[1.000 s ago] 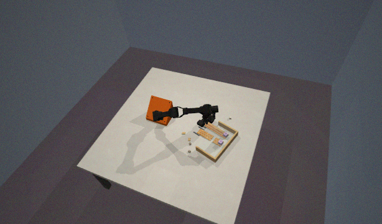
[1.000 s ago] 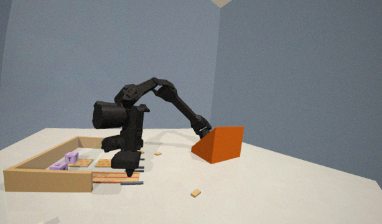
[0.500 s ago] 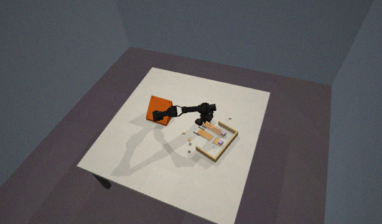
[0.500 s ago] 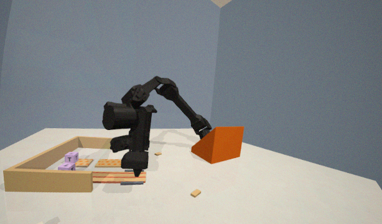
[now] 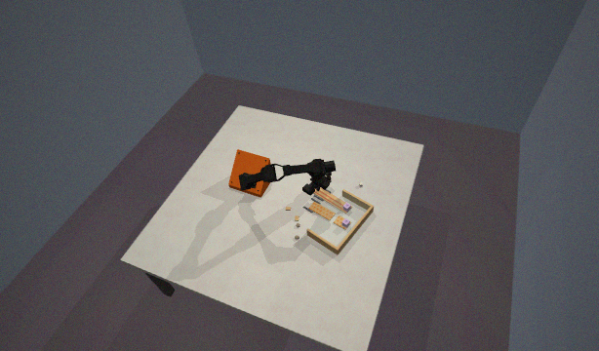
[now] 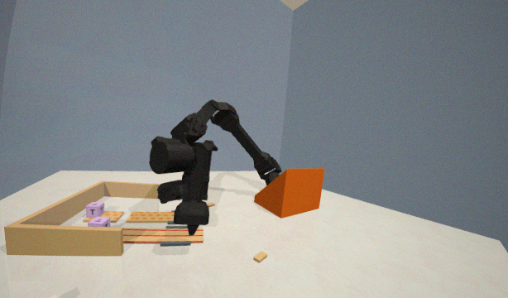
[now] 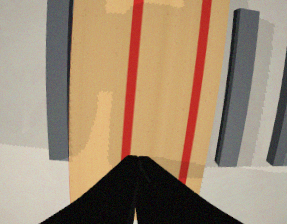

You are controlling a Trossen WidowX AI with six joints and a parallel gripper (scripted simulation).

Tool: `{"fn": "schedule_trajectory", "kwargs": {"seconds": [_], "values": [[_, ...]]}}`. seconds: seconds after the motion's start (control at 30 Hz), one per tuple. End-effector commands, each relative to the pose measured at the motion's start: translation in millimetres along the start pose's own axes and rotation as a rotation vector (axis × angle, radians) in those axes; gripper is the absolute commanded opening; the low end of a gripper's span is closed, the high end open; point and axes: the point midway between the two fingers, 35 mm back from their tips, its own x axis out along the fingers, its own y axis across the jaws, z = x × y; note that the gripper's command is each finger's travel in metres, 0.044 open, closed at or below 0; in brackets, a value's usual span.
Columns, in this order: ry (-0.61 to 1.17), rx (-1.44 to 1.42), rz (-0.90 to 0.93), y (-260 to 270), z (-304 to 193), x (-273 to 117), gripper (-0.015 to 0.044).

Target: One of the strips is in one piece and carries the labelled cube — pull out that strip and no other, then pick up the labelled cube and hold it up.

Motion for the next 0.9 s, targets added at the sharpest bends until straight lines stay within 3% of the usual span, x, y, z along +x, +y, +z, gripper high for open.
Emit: {"fn": "schedule_trajectory", "kwargs": {"seconds": [0.0, 0.87], "values": [[0.023, -0.007, -0.004, -1, -12, 5, 0.0000], [0.025, -0.008, -0.003, -2, -53, 4, 0.0000]]}}
